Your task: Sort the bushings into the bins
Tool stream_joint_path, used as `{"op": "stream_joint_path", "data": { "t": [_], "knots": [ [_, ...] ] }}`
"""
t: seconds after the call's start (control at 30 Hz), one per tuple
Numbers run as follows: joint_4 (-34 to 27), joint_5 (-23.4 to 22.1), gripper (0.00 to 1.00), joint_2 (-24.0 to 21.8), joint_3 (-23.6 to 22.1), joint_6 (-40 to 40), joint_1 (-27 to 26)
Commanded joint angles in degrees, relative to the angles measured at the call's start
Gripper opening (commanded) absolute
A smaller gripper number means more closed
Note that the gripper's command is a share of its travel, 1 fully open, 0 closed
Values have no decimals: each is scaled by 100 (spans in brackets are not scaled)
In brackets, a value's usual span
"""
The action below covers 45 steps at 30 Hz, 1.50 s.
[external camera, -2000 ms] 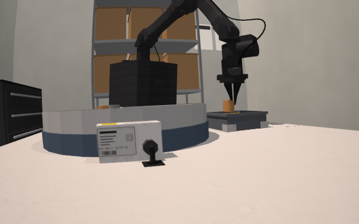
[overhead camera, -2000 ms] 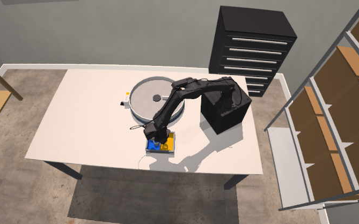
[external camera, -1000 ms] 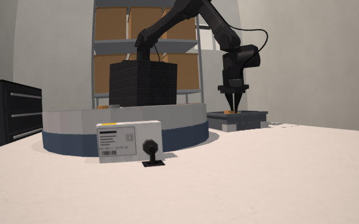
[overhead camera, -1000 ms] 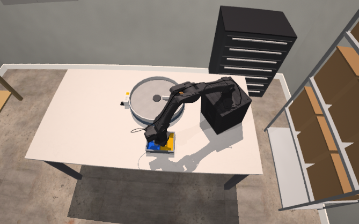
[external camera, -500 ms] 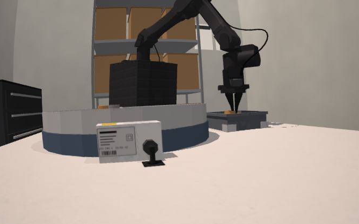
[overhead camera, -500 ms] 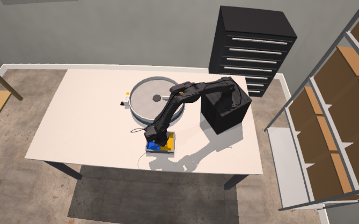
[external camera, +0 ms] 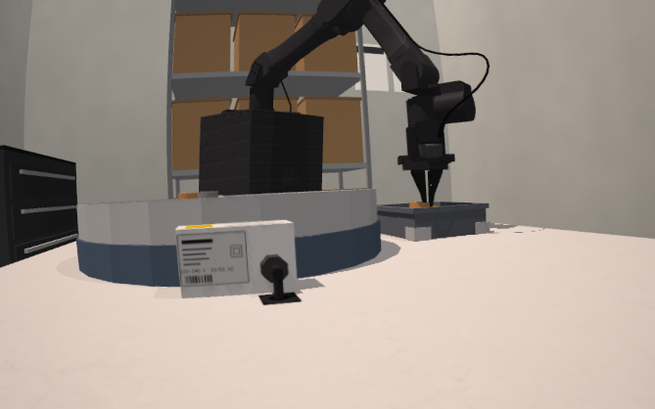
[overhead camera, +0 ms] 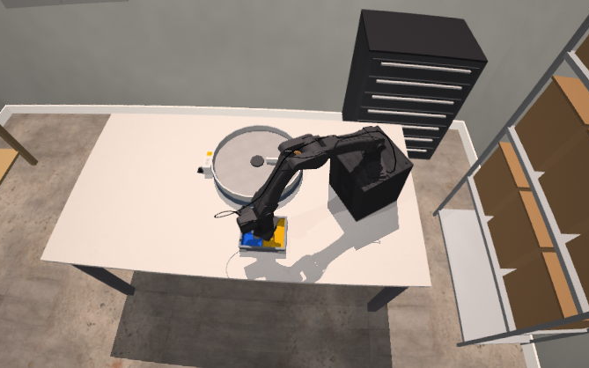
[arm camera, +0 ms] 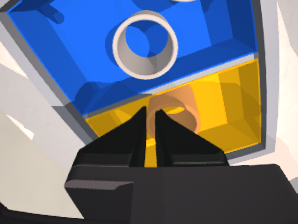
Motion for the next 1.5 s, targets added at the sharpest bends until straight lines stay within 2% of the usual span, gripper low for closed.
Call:
{"op": "stream_joint_path", "data": {
  "t": [0.0,0.27,0.5,1.47],
  "knots": [
    [-43,74,0,25,127,34,70],
    [-41,74,0,25,125,34,70],
    [63,74,0,-30,-53,40,75],
    [12,75,0,-34,-55,38,75]
  ]
}}
